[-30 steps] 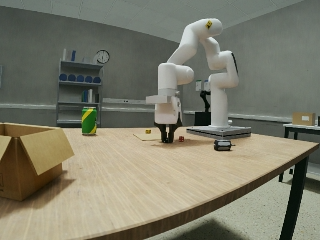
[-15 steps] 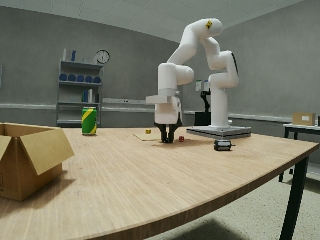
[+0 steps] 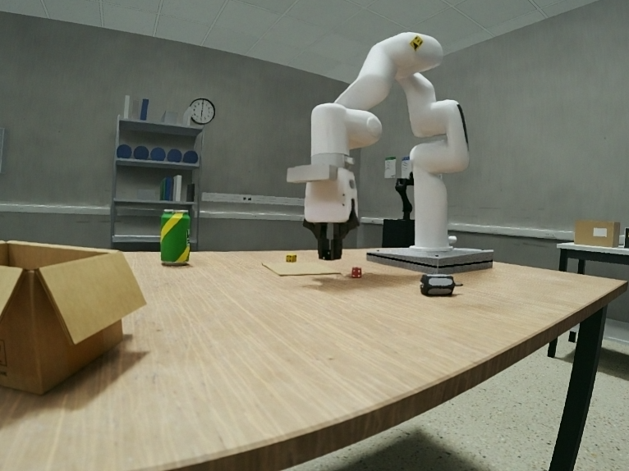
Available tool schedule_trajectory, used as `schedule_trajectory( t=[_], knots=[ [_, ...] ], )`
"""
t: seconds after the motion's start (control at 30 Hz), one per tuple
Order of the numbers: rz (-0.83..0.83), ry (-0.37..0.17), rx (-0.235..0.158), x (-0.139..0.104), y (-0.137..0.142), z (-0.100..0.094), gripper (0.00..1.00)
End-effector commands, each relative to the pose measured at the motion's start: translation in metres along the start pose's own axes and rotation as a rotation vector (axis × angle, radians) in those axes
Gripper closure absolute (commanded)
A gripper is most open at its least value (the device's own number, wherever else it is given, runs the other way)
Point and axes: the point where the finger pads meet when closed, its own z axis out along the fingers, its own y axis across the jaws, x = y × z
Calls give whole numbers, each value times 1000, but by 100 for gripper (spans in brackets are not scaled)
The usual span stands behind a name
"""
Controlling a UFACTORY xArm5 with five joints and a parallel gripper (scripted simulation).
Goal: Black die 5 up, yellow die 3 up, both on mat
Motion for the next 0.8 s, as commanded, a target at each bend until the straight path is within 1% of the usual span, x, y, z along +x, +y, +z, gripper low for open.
schedule_trajectory(
  t=[0.0,0.07,0.17,0.6,0.77],
  knots=[
    [0,2,0,1,-3,-46,85],
    [0,2,0,1,-3,-55,85],
    [0,2,0,1,-3,-60,85],
    [-3,2,0,1,-3,-61,85],
    [-47,2,0,2,-3,-61,85]
  ],
)
